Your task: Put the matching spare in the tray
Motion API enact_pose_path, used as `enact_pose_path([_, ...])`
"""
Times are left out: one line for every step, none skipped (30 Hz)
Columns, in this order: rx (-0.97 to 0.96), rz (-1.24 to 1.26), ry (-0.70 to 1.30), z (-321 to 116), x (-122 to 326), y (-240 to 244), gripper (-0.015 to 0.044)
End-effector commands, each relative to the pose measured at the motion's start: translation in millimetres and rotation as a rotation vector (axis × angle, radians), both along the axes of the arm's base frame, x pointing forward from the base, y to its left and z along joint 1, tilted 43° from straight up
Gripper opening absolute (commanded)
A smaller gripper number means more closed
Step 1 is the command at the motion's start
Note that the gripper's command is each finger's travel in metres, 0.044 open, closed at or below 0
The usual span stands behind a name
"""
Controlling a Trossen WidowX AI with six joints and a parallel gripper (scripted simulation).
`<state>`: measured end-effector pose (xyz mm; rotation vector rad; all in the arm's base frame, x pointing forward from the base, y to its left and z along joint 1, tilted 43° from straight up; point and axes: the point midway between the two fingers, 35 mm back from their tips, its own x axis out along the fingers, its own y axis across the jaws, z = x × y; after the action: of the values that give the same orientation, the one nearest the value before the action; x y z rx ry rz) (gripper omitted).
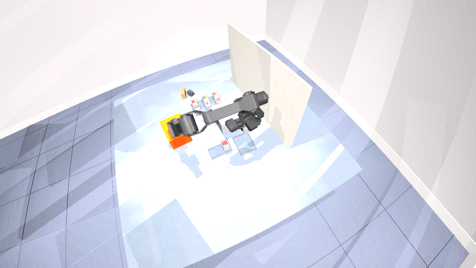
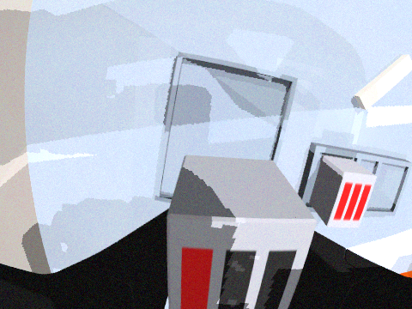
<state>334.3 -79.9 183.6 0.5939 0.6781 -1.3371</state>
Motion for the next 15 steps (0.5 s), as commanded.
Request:
enact_pose_path([0.003,0.006,0.003,-3.8,1.3,-1.6,0.0])
enact_pose_path([0.003,0.006,0.003,-4.5,1.5,-2.3,0.0])
enact_pose_path([0.003,0.006,0.003,-5.2,1.7,-2.9,0.0])
enact_pose_path([0.003,0.006,0.003,-5.9,2.0,-3.5,0.0])
enact_pose_path([0.003,0.006,0.003,-6.6,2.2,-4.1,0.0])
enact_pose_path([0.003,0.006,0.003,-7.4,2.4,-4.7,0.0])
enact_pose_path([0.003,0.006,0.003,-8.1,2.6,-5.4,0.0])
enact_pose_path([0.004,0.006,0.003,-8.8,2.8,-6.0,0.0])
enact_pose_path([0.004,0.006,0.003,-9.5,3.0,-6.6,0.0])
enact_pose_path([0.004,0.006,0.003,-10.2,3.2,-7.2,0.0])
enact_pose_path([0.004,0.006,0.003,-11.0,3.4,-7.9,0.0])
enact_pose_path([0.004,0.006,0.003,-11.7,3.6,-8.5,0.0])
enact_pose_path([0.004,0.006,0.003,-12.4,3.8,-9.1,0.0])
enact_pose_path([0.004,0.006,0.002,-13.1,3.9,-9.7,0.0])
enact_pose_path([0.004,0.006,0.002,-13.8,4.1,-10.4,0.0])
